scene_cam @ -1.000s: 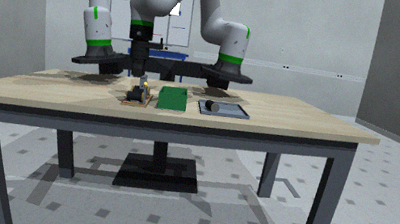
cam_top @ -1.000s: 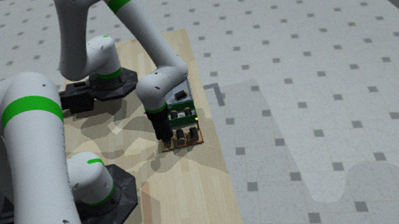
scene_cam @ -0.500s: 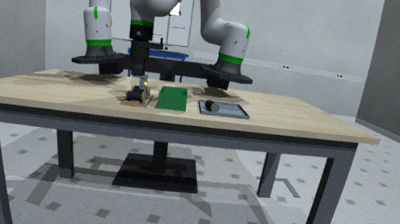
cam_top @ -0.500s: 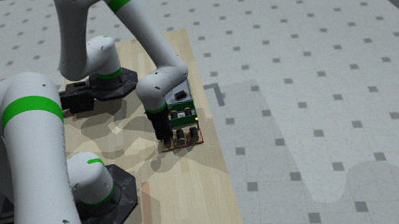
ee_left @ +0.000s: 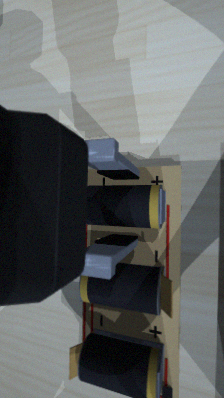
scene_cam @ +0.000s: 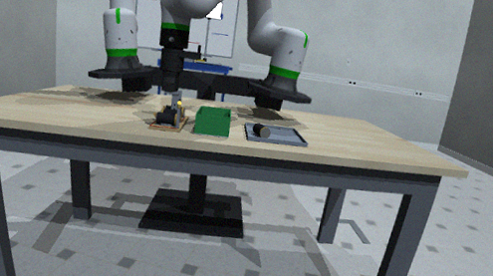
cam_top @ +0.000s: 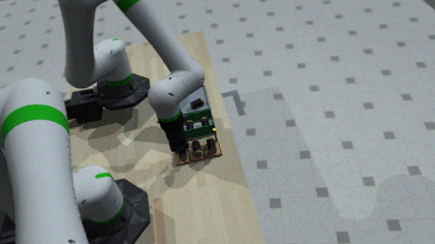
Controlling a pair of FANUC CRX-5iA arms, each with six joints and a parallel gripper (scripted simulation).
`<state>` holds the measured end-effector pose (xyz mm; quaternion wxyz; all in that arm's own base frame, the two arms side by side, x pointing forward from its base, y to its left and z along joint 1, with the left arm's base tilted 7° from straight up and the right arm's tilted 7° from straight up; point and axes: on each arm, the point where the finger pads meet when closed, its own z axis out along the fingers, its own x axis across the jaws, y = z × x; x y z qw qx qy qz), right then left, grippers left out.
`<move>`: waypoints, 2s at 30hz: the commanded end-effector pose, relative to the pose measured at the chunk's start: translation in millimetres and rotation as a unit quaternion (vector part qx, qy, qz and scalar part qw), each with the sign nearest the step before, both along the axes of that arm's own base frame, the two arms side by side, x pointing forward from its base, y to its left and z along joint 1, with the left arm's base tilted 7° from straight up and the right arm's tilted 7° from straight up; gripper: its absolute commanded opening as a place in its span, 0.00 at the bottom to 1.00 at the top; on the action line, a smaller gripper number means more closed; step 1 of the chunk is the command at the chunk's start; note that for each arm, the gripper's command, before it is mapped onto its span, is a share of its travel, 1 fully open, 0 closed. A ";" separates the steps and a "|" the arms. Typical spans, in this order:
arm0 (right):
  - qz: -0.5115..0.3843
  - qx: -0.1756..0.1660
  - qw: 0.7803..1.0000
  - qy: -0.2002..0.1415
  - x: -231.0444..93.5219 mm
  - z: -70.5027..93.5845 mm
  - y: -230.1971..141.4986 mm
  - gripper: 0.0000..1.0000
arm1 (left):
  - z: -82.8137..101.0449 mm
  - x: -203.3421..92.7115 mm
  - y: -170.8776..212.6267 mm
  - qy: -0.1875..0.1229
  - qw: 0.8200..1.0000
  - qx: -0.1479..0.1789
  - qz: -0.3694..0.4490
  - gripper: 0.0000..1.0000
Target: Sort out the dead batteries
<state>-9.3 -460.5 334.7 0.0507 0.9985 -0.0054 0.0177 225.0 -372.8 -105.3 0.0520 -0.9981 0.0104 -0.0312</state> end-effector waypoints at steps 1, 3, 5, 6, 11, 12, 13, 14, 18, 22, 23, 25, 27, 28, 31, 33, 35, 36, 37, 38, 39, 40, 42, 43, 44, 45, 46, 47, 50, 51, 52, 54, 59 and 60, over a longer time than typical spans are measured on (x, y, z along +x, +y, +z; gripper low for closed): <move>-0.007 -0.006 1.000 0.003 -5.7 8.2 0.7 1.00 | 12.3 0.3 -9.8 -0.003 1.000 -0.009 0.002 0.90; -0.007 -0.006 1.000 0.003 -5.7 8.2 0.7 1.00 | 20.1 -0.3 -10.6 -0.003 1.000 -0.009 0.002 0.90; -0.007 -0.006 1.000 0.003 -5.7 8.2 0.7 1.00 | 29.3 -1.0 -11.5 -0.003 1.000 -0.009 0.002 0.90; -0.007 -0.006 1.000 0.003 -5.7 8.2 0.7 1.00 | 34.2 -1.3 -12.0 -0.003 1.000 -0.009 0.002 0.90; -0.007 -0.006 1.000 0.003 -5.7 8.2 0.7 1.00 | 55.9 -3.0 -14.1 -0.003 1.000 -0.009 0.002 0.90; -0.007 -0.006 1.000 0.003 -5.7 8.2 0.7 1.00 | 59.0 -3.2 -14.4 -0.003 1.000 -0.009 0.002 0.90; -0.007 -0.006 1.000 0.003 -5.7 8.2 0.7 1.00 | 61.5 -3.4 -14.7 -0.003 1.000 -0.009 0.002 0.90; -0.007 -0.006 1.000 0.003 -5.7 8.2 0.7 1.00 | 63.4 -3.5 -14.8 -0.003 1.000 -0.009 0.002 0.90; -0.007 -0.006 1.000 0.003 -5.7 8.2 0.7 1.00 | 65.3 -3.7 -15.0 -0.003 1.000 -0.009 0.002 0.90; -0.007 -0.006 1.000 0.003 -5.7 8.2 0.7 1.00 | 65.6 -3.7 -15.1 -0.003 1.000 -0.009 0.002 0.90; -0.007 -0.006 1.000 0.003 -5.7 8.2 0.7 1.00 | 65.6 -3.7 -15.1 -0.003 1.000 -0.009 0.002 0.90; -0.007 -0.006 1.000 0.003 -5.7 8.2 0.7 1.00 | 65.6 -3.7 -15.1 -0.003 1.000 -0.009 0.002 0.90; -0.007 -0.006 1.000 0.003 -5.7 8.2 0.7 1.00 | 65.6 -3.7 -15.1 -0.003 1.000 -0.009 0.002 0.90; -0.007 -0.006 1.000 0.003 -5.7 8.2 0.7 1.00 | 65.6 -3.7 -15.1 -0.003 1.000 -0.009 0.002 0.90; -0.007 -0.006 1.000 0.003 -5.7 8.2 0.7 1.00 | 65.6 -3.7 -15.1 -0.003 1.000 -0.009 0.002 0.90; -0.007 -0.006 1.000 0.003 -5.7 8.2 0.7 1.00 | 65.6 -3.7 -15.1 -0.003 1.000 -0.009 0.002 0.90; -0.007 -0.006 1.000 0.003 -5.7 8.2 0.7 1.00 | 65.6 -3.7 -15.1 -0.003 1.000 -0.009 0.002 0.90; -0.007 -0.006 1.000 0.003 -5.7 8.2 0.7 1.00 | 65.6 -3.7 -15.1 -0.003 1.000 -0.009 0.002 0.90; -0.007 -0.006 1.000 0.003 -5.7 8.2 0.7 1.00 | 65.6 -3.7 -15.1 -0.003 1.000 -0.009 0.002 0.90; -0.007 -0.006 1.000 0.003 -5.7 8.2 0.7 1.00 | 65.6 -3.7 -15.1 -0.003 1.000 -0.009 0.002 0.90; -0.007 -0.006 1.000 0.003 -5.7 8.2 0.7 1.00 | 65.6 -3.7 -15.1 -0.003 1.000 -0.009 0.002 0.90; -0.007 -0.006 1.000 0.003 -5.7 8.2 0.7 1.00 | 65.6 -3.7 -15.1 -0.003 1.000 -0.009 0.002 0.90; -0.007 -0.006 1.000 0.003 -5.7 8.2 0.7 1.00 | 65.6 -3.7 -15.1 -0.003 1.000 -0.009 0.002 0.90; -0.007 -0.006 1.000 0.003 -5.7 8.2 0.7 1.00 | 65.6 -3.7 -15.1 -0.003 1.000 -0.009 0.002 0.90; -0.007 -0.006 1.000 0.003 -5.7 8.2 0.7 1.00 | 65.6 -3.7 -15.1 -0.003 1.000 -0.009 0.002 0.90; -0.007 -0.006 1.000 0.003 -5.7 8.2 0.7 1.00 | 65.6 -3.7 -15.1 -0.003 1.000 -0.009 0.002 0.90; -0.007 -0.006 1.000 0.003 -5.7 8.2 0.7 1.00 | 65.6 -3.7 -15.1 -0.003 1.000 -0.009 0.002 0.90; -0.007 -0.006 1.000 0.003 -5.7 8.2 0.7 1.00 | 65.6 -3.7 -15.1 -0.003 1.000 -0.009 0.002 0.90; -0.007 -0.006 1.000 0.003 -5.7 8.2 0.7 1.00 | 65.6 -3.7 -15.1 -0.003 1.000 -0.009 0.002 0.90; -0.007 -0.006 1.000 0.003 -5.7 8.2 0.7 1.00 | 65.6 -3.7 -15.1 -0.003 1.000 -0.009 0.002 0.90; -0.007 -0.006 1.000 0.003 -5.7 8.2 0.7 1.00 | 66.2 -3.7 -15.1 -0.003 1.000 -0.009 0.002 0.90; -0.007 -0.006 1.000 0.003 -5.7 8.2 0.7 1.00 | 76.0 -4.5 -16.1 -0.003 1.000 -0.009 0.002 0.90; -0.007 -0.006 1.000 0.003 -5.7 8.2 0.7 1.00 | 115.3 -7.4 -19.9 -0.003 1.000 -0.009 0.001 0.90; -0.007 -0.006 1.000 0.003 -5.7 8.2 0.7 1.00 | 115.9 -7.5 -20.0 -0.003 1.000 -0.009 0.001 0.90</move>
